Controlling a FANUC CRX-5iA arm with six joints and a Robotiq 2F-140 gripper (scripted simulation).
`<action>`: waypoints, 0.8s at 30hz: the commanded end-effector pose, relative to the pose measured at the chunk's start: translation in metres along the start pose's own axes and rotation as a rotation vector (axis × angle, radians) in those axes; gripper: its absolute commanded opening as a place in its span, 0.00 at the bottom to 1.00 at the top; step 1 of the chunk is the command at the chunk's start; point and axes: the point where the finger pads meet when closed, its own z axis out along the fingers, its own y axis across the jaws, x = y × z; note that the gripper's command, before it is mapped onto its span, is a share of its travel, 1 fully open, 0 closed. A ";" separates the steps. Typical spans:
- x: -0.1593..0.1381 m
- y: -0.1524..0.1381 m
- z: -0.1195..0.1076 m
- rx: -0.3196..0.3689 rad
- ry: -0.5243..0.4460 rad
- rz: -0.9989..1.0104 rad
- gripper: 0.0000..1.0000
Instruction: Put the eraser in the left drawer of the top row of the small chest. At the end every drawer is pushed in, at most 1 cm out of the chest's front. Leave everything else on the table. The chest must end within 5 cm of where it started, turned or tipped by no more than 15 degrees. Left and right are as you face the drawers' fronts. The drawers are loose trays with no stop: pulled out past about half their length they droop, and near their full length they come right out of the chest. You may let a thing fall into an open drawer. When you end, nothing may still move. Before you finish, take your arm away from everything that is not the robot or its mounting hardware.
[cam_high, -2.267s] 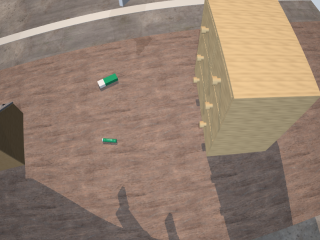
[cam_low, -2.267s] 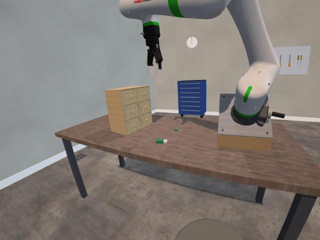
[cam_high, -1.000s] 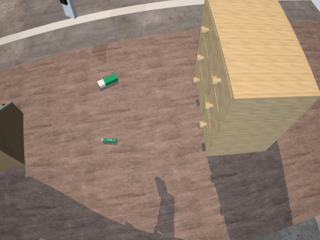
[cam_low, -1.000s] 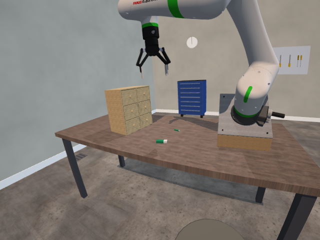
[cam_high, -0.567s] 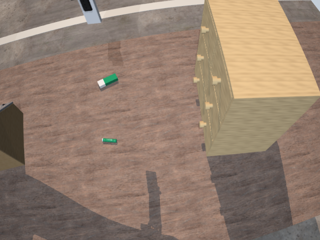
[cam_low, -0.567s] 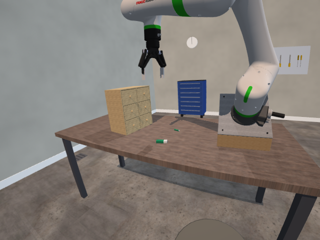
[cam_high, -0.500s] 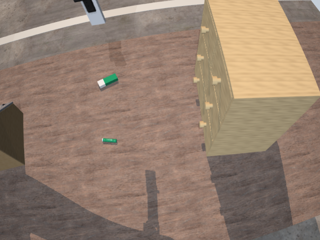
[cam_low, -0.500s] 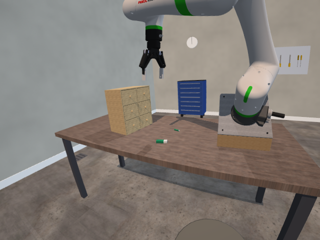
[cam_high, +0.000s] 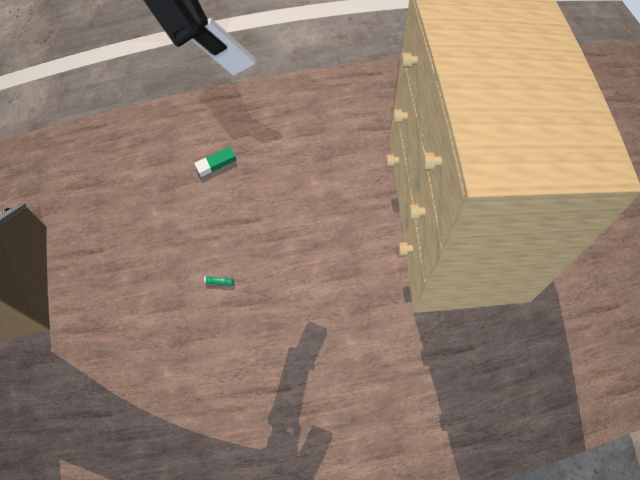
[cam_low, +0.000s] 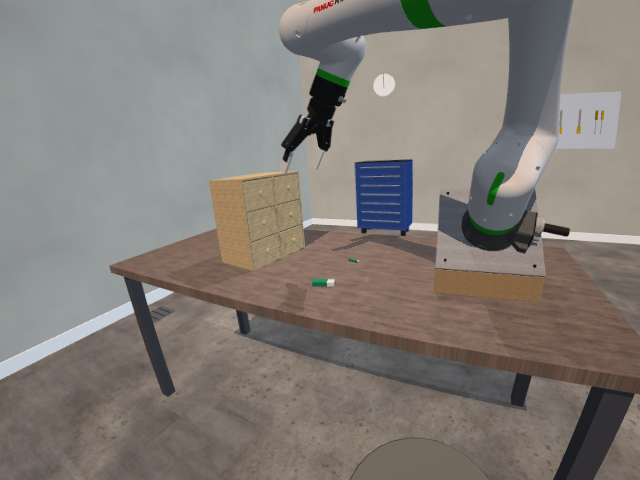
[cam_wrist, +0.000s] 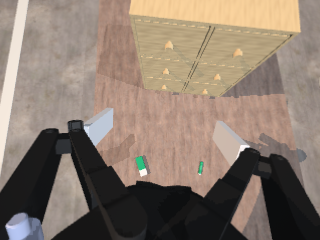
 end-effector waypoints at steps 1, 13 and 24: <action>0.007 -0.003 0.025 0.004 0.224 -0.010 1.00; 0.015 -0.003 0.059 0.006 0.529 -0.010 1.00; 0.018 -0.003 0.073 0.007 0.646 -0.010 1.00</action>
